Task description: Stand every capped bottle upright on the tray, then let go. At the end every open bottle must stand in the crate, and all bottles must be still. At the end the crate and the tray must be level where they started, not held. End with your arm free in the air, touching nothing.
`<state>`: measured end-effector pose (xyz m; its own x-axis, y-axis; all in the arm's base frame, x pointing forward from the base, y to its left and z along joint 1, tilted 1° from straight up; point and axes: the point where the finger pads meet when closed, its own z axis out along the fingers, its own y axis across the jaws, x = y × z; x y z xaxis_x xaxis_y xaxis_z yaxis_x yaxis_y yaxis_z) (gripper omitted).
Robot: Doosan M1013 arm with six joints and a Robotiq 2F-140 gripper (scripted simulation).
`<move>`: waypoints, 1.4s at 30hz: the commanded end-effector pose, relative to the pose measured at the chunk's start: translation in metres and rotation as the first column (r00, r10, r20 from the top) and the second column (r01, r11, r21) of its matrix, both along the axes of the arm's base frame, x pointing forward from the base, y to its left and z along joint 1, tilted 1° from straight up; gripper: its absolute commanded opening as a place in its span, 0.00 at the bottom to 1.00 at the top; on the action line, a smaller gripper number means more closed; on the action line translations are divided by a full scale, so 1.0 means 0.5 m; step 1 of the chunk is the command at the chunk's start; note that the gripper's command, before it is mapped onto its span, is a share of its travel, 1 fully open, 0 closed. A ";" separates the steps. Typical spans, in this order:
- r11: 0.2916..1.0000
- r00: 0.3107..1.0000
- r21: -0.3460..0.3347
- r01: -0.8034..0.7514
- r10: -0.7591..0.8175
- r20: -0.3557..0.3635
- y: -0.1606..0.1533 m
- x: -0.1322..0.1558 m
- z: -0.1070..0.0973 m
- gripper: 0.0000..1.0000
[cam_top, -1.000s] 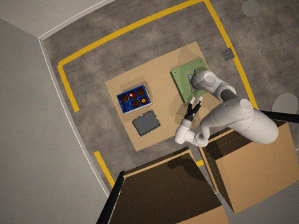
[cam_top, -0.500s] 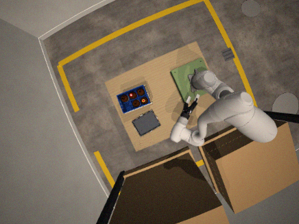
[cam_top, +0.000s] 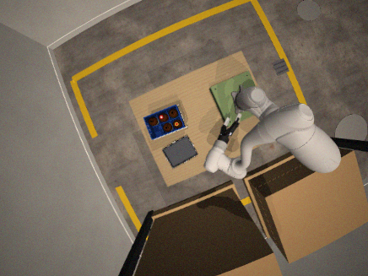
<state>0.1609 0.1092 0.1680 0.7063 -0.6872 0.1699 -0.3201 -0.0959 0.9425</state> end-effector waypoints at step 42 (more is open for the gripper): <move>0.960 0.922 0.257 0.108 -0.193 0.334 -0.136 0.189 -0.033 1.00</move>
